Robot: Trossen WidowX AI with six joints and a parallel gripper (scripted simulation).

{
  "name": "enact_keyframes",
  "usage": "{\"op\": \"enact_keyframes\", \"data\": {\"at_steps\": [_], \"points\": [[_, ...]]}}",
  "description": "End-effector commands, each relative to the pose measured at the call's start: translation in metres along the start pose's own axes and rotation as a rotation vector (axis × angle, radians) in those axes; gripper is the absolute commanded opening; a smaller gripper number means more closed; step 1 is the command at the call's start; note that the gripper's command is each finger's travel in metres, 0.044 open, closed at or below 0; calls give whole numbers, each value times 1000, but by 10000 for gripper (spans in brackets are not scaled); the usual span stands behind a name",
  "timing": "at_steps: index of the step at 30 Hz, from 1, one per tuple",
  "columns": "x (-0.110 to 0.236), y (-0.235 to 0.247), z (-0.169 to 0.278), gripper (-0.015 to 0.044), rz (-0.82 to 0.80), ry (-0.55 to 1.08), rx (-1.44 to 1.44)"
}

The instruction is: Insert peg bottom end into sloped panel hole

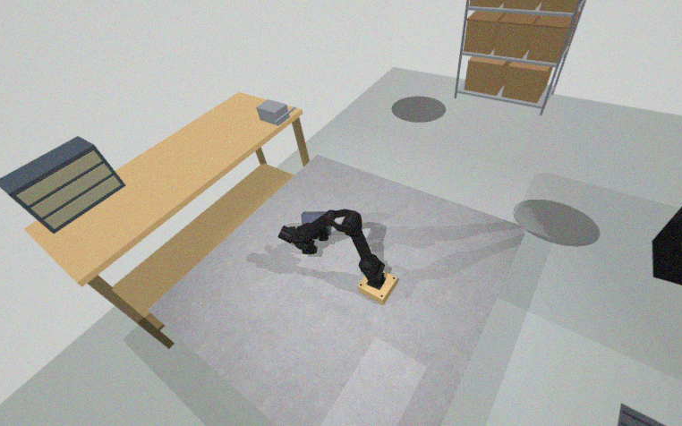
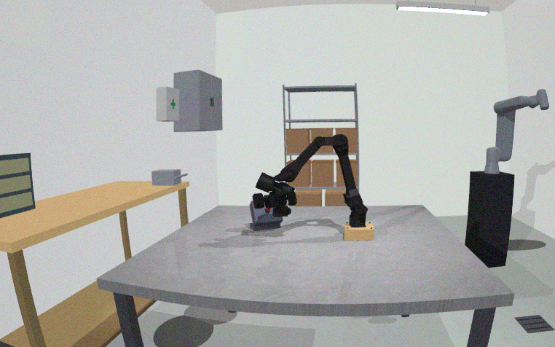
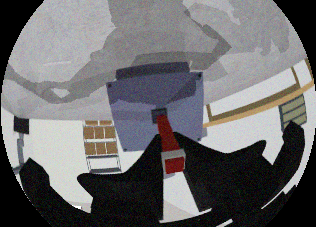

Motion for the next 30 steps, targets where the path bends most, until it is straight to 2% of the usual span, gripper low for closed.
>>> {"op": "enact_keyframes", "data": {"at_steps": [1,30], "points": [[-1,2,-2,0,-2,0,-2],[-15,2,-2,0,-2,1,-2]]}}
Point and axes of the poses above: the point midway between the two fingers, 35 mm back from their tips, its own x axis back along the fingers, its own y axis across the jaws, z = x × y, the point moved 1 cm from there along x, back along the fingers, and after that the axes turned 9 degrees about x, right-handed, at the moved point
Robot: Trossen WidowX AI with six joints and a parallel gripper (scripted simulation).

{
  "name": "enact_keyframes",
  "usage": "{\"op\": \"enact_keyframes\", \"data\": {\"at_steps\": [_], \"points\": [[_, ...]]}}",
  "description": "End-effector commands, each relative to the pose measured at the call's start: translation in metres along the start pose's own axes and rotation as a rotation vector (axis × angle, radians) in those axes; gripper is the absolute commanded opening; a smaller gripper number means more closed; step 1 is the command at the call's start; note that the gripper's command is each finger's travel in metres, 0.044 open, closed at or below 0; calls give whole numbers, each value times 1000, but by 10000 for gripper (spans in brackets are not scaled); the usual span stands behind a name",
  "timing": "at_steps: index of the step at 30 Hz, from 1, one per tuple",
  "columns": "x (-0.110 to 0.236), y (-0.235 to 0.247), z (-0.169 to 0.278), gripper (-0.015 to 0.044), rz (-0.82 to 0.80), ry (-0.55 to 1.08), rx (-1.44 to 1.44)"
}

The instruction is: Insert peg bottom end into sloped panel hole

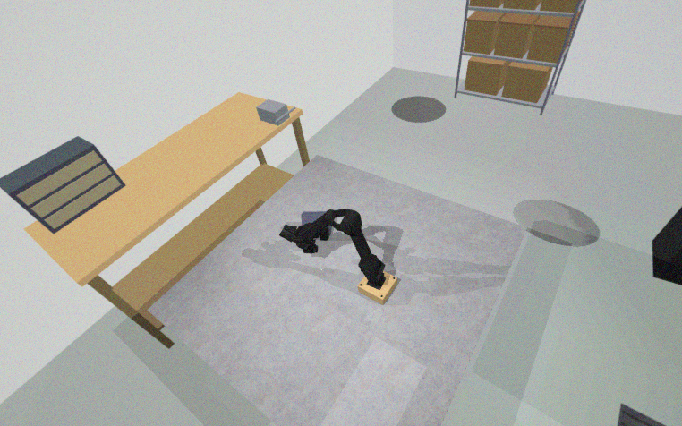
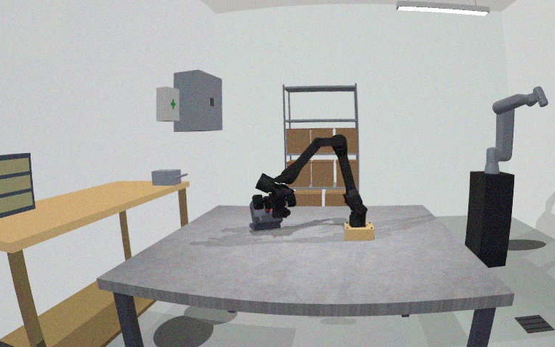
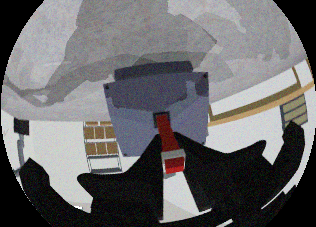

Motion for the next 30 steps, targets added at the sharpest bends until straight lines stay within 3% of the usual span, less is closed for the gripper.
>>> {"op": "enact_keyframes", "data": {"at_steps": [1,30], "points": [[-3,0,-1,0,1,-4,5],[-20,1,-1,0,1,-3,6]]}}
Point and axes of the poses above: the point midway between the two fingers, 35 mm back from their tips, its own x axis back along the fingers, its own y axis across the jaws, z = x × y, the point moved 1 cm from there along x, back along the fingers, and after that the axes turned 9 degrees about x, right-handed, at the moved point
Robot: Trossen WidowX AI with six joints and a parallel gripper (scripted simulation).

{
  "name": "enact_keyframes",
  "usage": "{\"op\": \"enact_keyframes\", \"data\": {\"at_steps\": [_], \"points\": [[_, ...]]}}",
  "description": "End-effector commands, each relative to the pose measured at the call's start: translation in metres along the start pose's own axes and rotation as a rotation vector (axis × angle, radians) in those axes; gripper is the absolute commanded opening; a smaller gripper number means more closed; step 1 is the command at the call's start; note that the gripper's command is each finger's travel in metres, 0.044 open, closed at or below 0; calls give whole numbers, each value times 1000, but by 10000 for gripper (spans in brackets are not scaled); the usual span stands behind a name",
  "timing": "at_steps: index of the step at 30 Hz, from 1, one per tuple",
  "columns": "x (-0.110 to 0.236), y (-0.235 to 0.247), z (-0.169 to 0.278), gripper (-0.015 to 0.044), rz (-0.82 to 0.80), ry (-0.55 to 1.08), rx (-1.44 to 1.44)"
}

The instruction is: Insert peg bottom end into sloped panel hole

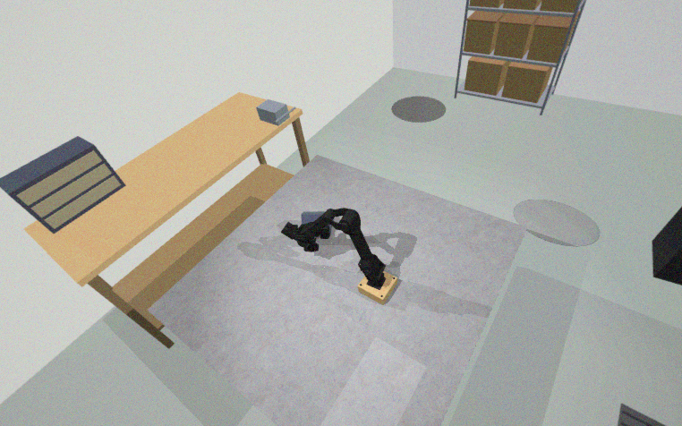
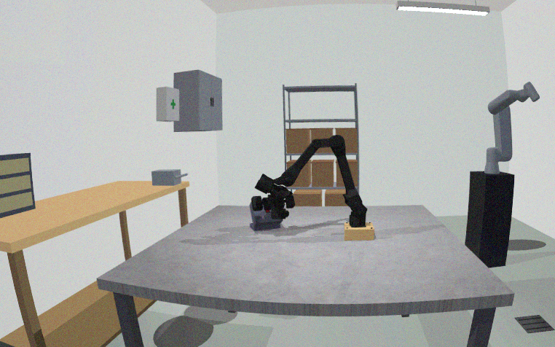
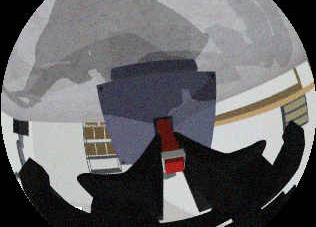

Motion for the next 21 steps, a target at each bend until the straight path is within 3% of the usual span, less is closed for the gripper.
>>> {"op": "enact_keyframes", "data": {"at_steps": [1,18,21], "points": [[-3,0,-1,0,1,-4,5],[-4,0,-1,0,-1,0,0],[-4,0,-1,79,-1,0,0]]}}
Point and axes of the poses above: the point midway between the two fingers, 35 mm back from their tips, its own x axis back along the fingers, its own y axis across the jaws, z = x × y, the point moved 1 cm from there along x, back along the fingers, and after that the axes turned 9 degrees about x, right-handed, at the moved point
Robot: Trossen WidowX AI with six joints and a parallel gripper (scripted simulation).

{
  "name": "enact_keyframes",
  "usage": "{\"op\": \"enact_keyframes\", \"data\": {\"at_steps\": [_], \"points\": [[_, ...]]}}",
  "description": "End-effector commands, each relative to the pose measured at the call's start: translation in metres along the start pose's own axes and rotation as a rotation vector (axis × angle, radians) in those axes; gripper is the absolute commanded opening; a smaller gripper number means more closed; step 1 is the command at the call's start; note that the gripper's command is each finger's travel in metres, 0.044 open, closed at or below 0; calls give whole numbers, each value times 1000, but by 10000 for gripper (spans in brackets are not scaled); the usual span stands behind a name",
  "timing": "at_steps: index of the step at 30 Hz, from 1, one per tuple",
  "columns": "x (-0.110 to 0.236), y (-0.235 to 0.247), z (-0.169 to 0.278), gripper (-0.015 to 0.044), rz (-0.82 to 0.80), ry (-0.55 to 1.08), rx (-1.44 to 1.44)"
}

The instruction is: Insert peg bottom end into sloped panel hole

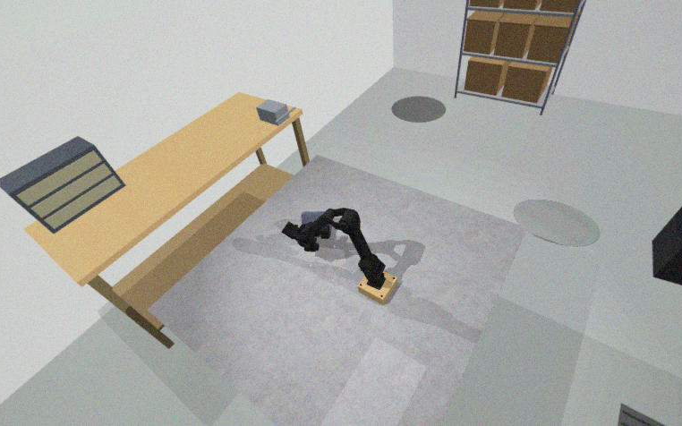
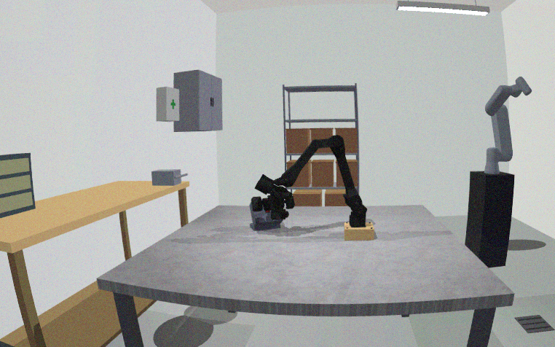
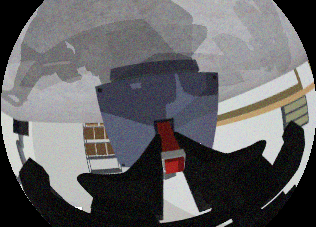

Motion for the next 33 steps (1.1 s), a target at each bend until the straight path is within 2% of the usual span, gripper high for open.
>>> {"op": "enact_keyframes", "data": {"at_steps": [1,14,33], "points": [[0,0,0,105,0,0,0],[4,-1,0,440,0,-2,0],[33,-4,-4,440,2,-17,3]]}}
Point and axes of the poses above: the point midway between the two fingers, 35 mm back from their tips, its own x axis back along the fingers, its own y axis across the jaws, z = x × y, the point moved 1 cm from there along x, back along the fingers, and after that the axes turned 9 degrees about x, right-handed, at the moved point
